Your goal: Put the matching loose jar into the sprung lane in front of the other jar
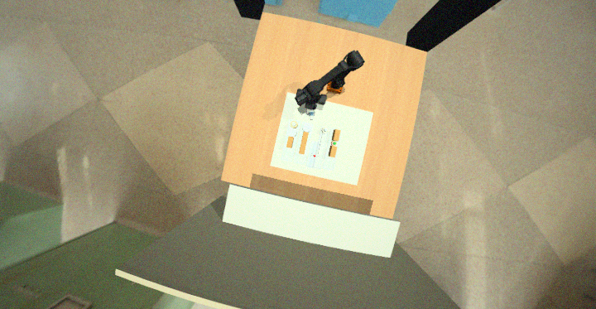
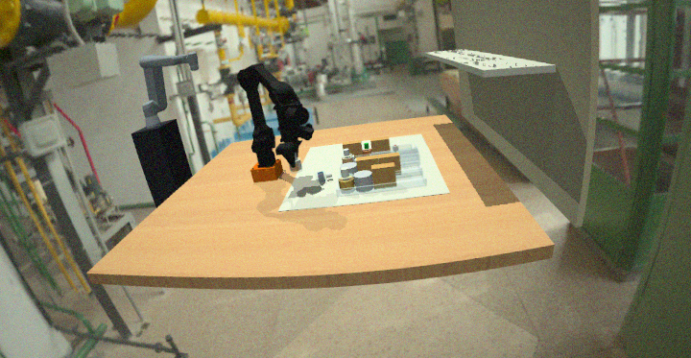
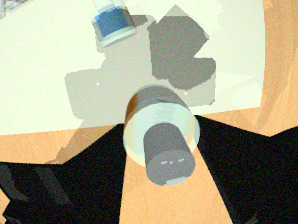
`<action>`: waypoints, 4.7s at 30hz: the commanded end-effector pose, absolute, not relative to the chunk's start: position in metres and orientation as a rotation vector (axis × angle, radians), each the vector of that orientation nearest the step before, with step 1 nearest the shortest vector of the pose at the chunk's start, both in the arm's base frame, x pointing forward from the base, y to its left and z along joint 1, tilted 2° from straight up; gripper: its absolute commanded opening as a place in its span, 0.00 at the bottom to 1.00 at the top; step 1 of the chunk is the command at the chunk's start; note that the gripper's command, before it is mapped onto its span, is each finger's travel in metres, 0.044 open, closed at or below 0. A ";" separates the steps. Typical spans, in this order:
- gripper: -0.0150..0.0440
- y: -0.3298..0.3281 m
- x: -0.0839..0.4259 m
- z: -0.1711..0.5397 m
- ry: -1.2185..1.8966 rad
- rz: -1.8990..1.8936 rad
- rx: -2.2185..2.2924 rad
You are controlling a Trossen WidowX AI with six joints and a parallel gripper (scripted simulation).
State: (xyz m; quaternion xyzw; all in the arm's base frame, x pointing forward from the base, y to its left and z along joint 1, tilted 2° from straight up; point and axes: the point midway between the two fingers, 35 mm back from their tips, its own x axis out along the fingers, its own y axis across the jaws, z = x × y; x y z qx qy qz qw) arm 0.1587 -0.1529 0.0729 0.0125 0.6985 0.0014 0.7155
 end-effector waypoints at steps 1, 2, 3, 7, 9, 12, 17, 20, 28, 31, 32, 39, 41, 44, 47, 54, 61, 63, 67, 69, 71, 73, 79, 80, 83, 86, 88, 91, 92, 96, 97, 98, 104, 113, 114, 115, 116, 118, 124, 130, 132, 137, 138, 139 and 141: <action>0.25 -0.152 0.158 0.096 1.534 -0.002 0.021; 0.25 -0.151 0.157 0.102 1.535 -0.001 0.021; 0.25 -0.150 0.156 0.108 1.535 -0.001 0.021; 0.25 -0.149 0.155 0.117 1.535 0.000 0.020; 0.25 -0.148 0.157 0.116 1.535 0.000 0.020; 0.25 -0.143 0.168 0.114 1.535 0.001 0.020; 0.25 -0.132 0.186 0.109 1.533 0.003 0.018; 0.25 -0.125 0.197 0.106 1.533 0.004 0.018; 0.25 -0.102 0.223 0.098 1.529 0.014 0.013; 0.25 -0.091 0.233 0.095 1.525 0.034 0.001; 0.25 -0.087 0.236 0.094 1.523 0.040 -0.003; 0.25 -0.062 0.254 0.087 1.519 0.062 -0.014; 0.25 -0.054 0.259 0.085 1.520 0.056 -0.009; 0.25 -0.042 0.265 0.081 1.521 0.048 -0.002; 0.25 -0.030 0.271 0.078 1.522 0.039 0.005; 0.25 -0.006 0.280 0.072 1.523 0.024 0.018; 0.25 -0.006 0.281 0.055 1.524 0.024 0.018; 0.25 -0.006 0.281 0.050 1.524 0.024 0.018; 0.25 -0.006 0.281 0.047 1.524 0.024 0.018; 0.25 -0.006 0.282 0.047 1.524 0.024 0.018; 0.25 -0.006 0.282 0.047 1.524 0.024 0.018; 0.25 -0.006 0.283 0.048 1.523 0.024 0.018; 0.25 -0.006 0.286 0.048 1.523 0.024 0.018; 0.25 -0.006 0.287 0.048 1.523 0.024 0.018; 0.25 -0.006 0.288 0.048 1.523 0.024 0.018; 0.25 -0.006 0.290 0.048 1.523 0.024 0.018; 0.25 -0.006 0.291 0.048 1.523 0.024 0.018; 0.25 -0.006 0.292 0.048 1.523 0.024 0.018; 0.25 -0.006 0.292 0.048 1.523 0.024 0.018; 0.25 -0.006 0.294 0.048 1.522 0.024 0.018; 0.25 -0.006 0.295 0.048 1.522 0.024 0.018; 0.25 -0.006 0.295 0.048 1.522 0.024 0.018; 0.25 -0.006 0.298 0.049 1.522 0.024 0.018; 0.25 -0.006 0.303 0.049 1.522 0.024 0.018; 0.25 -0.006 0.303 0.049 1.522 0.024 0.018; 0.25 -0.006 0.304 0.049 1.522 0.024 0.018; 0.25 -0.006 0.304 0.049 1.522 0.024 0.018; 0.25 -0.006 0.305 0.049 1.522 0.024 0.018; 0.25 -0.006 0.308 0.049 1.521 0.024 0.018; 0.25 -0.006 0.311 0.050 1.521 0.024 0.018; 0.25 -0.006 0.312 0.050 1.521 0.024 0.018; 0.25 -0.006 0.314 0.050 1.521 0.024 0.018; 0.25 -0.006 0.315 0.050 1.521 0.024 0.018; 0.25 -0.006 0.315 0.050 1.521 0.024 0.018; 0.25 -0.006 0.316 0.050 1.521 0.024 0.018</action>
